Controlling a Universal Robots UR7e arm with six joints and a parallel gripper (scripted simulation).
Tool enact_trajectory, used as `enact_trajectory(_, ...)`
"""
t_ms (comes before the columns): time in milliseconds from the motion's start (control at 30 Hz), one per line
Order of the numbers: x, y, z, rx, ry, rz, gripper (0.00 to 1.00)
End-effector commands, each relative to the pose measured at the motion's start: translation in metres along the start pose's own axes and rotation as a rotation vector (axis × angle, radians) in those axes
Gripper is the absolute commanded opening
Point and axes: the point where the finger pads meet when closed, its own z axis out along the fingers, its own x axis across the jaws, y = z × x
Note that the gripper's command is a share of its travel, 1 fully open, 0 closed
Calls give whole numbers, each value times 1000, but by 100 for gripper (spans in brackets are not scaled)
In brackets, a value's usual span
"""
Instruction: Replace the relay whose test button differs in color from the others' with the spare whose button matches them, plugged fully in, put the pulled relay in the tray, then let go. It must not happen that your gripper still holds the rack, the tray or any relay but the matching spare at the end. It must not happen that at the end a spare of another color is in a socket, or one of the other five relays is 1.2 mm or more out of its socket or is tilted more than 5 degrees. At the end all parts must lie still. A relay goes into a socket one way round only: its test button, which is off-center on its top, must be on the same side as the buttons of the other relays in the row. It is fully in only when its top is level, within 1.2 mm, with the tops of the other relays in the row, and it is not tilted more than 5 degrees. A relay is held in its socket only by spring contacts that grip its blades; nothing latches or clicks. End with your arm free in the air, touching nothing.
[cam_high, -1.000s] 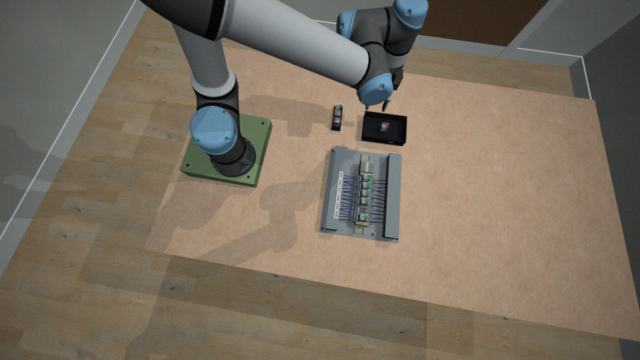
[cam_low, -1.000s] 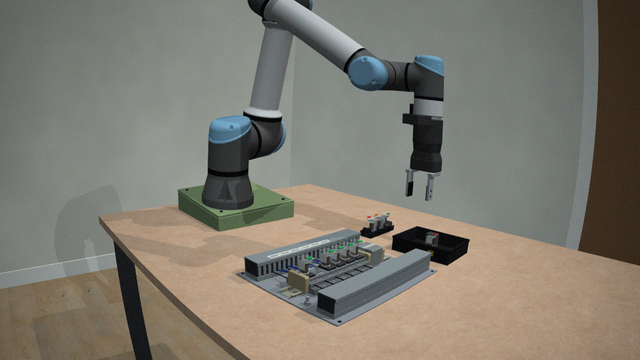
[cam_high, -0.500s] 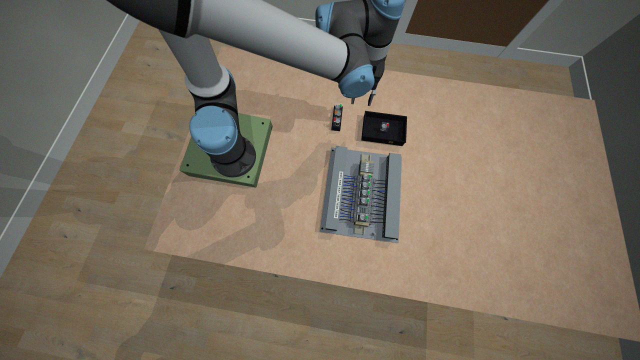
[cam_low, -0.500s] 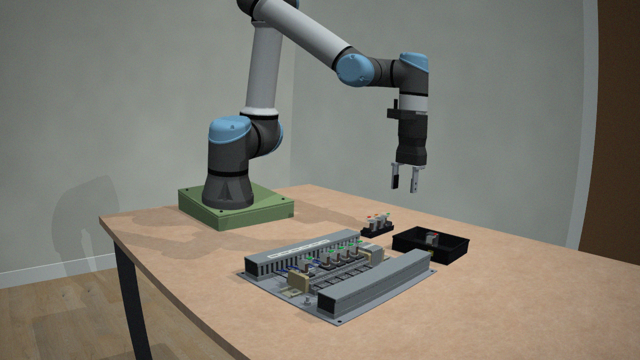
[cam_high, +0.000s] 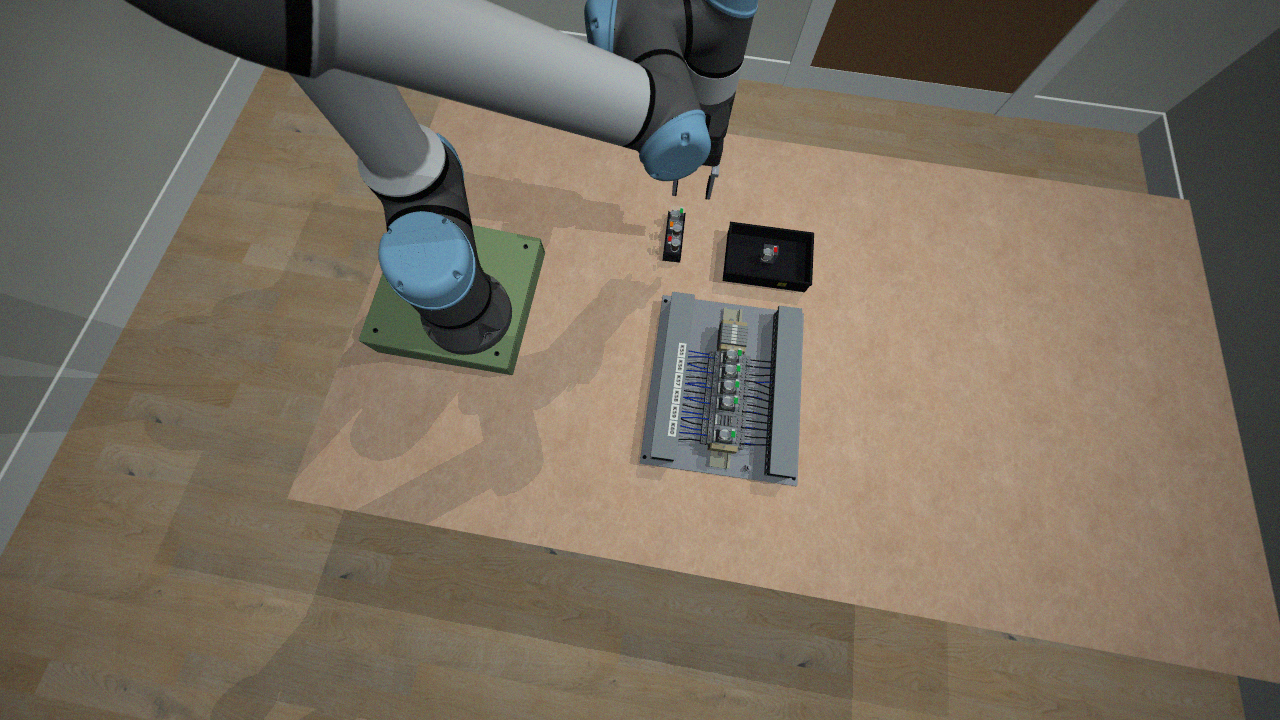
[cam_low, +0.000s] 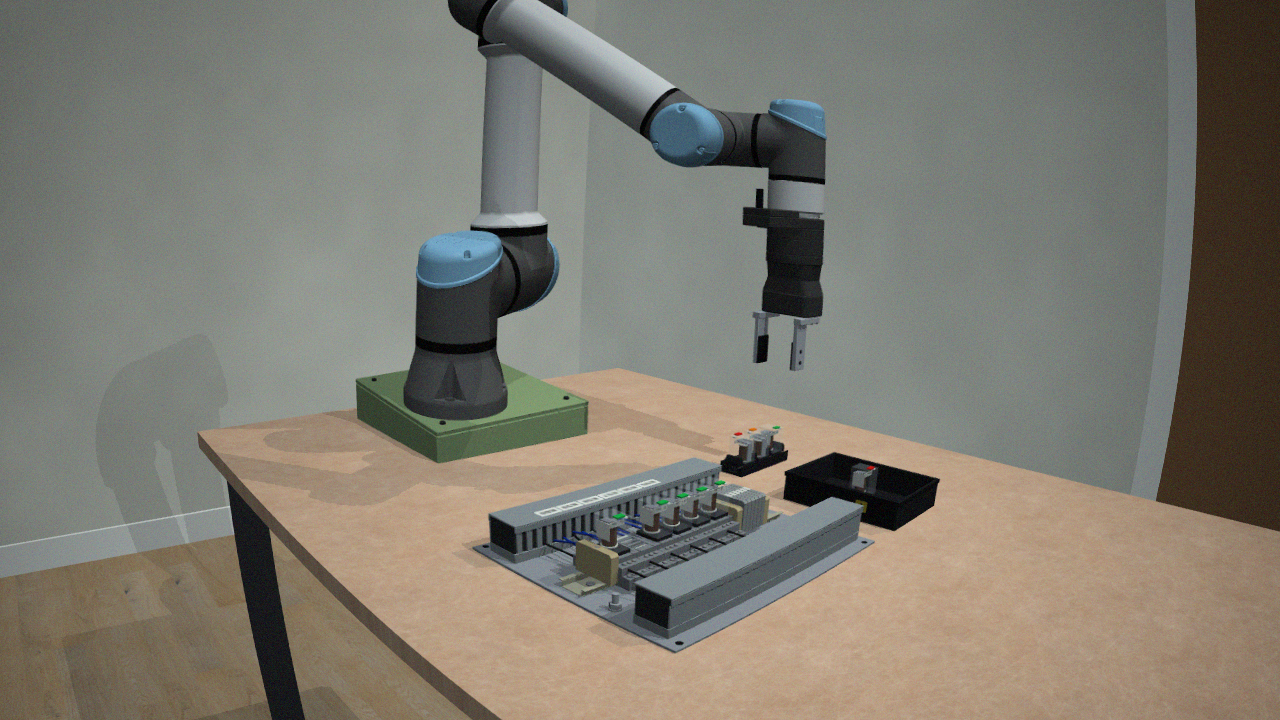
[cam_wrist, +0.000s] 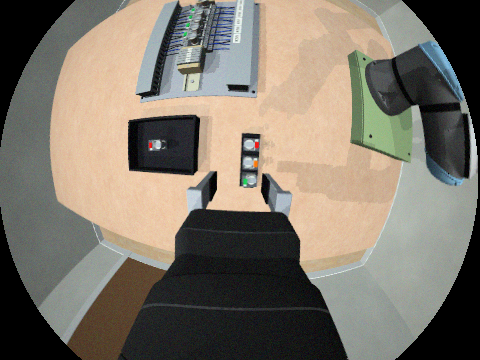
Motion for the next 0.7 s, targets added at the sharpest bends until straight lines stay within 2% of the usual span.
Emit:
enact_trajectory(0,2,1,-1,0,-1,1,100)
enact_trajectory(167,38,9,-7,0,-1,1,100)
enact_trajectory(567,38,9,-7,0,-1,1,100)
enact_trajectory(667,32,7,-6,-1,-1,1,100)
